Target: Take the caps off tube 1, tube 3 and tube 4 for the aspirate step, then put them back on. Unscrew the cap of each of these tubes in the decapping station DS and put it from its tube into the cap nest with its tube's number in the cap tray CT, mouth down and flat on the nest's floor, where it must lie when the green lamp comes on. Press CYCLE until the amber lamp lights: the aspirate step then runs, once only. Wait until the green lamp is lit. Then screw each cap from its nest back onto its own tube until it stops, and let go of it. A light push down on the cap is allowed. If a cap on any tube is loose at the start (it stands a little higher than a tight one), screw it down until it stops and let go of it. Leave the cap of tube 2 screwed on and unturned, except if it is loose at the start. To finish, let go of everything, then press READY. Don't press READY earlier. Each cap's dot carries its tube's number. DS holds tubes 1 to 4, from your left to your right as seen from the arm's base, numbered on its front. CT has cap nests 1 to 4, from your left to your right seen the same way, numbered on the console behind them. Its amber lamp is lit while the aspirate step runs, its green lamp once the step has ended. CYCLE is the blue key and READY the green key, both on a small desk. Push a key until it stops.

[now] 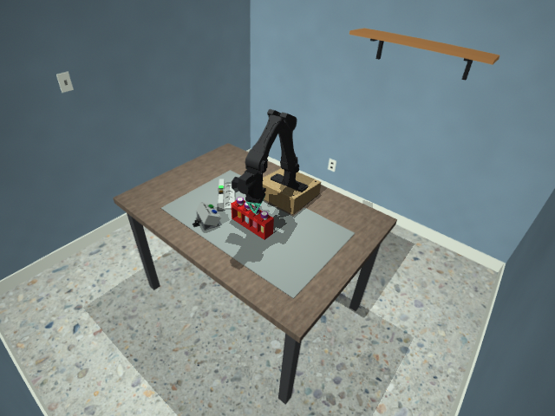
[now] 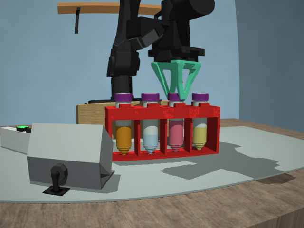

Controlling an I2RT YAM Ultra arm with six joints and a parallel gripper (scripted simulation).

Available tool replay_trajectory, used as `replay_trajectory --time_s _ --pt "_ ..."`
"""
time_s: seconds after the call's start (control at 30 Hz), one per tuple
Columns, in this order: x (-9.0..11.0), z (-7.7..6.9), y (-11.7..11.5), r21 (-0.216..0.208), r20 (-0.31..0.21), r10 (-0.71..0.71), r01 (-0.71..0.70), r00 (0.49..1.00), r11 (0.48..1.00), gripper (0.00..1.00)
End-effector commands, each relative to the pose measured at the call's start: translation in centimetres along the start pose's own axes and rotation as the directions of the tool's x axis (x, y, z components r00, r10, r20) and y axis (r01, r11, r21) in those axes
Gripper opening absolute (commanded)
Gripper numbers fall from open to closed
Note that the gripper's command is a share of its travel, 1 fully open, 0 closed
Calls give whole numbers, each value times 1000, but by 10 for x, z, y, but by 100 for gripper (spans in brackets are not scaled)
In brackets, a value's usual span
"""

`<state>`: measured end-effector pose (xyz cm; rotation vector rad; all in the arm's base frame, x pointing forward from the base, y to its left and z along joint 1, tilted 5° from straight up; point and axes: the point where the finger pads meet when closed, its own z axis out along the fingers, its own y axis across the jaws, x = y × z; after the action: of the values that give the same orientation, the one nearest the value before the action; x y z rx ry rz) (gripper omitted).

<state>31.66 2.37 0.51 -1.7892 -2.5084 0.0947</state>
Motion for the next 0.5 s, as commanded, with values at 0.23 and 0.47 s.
replay_trajectory --time_s 0.23,0.47 --pt "-1 -3 2 -12 3 90 -89 996 996 49" --pt "-1 -3 2 -12 3 90 -89 996 996 49"
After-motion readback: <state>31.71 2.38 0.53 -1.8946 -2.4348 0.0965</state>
